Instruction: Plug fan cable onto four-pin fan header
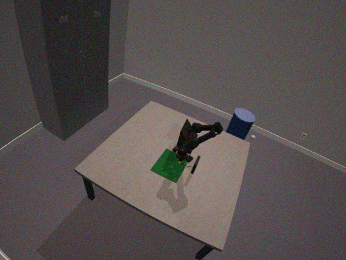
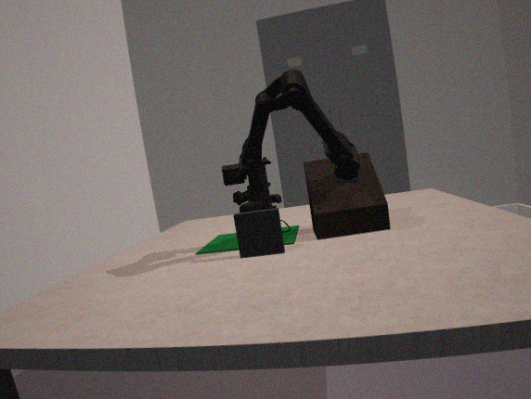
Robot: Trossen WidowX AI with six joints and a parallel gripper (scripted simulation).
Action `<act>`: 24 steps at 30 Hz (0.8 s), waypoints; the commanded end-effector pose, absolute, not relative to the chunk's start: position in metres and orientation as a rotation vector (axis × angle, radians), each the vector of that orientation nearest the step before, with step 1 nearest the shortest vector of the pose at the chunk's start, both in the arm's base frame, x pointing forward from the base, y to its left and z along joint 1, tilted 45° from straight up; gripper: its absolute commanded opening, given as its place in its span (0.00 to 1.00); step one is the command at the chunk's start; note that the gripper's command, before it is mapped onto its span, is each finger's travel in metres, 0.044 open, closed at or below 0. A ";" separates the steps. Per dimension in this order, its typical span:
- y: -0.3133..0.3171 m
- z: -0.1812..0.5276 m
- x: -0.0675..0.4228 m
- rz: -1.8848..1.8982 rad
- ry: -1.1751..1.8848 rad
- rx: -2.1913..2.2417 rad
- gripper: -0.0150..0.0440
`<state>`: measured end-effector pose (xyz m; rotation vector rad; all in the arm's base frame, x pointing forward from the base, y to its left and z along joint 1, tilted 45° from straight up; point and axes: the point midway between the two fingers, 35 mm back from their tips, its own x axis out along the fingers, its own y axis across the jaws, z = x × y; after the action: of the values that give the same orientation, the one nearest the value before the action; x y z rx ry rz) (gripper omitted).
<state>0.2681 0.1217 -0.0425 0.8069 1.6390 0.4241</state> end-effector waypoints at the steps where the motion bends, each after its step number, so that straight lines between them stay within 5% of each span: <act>1: 0.123 -0.044 0.268 0.423 1.641 0.815 0.25; 24: 0.134 -0.054 0.267 0.424 1.641 0.815 0.25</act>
<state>0.2674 0.1308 -0.0521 0.8085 1.6362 0.4225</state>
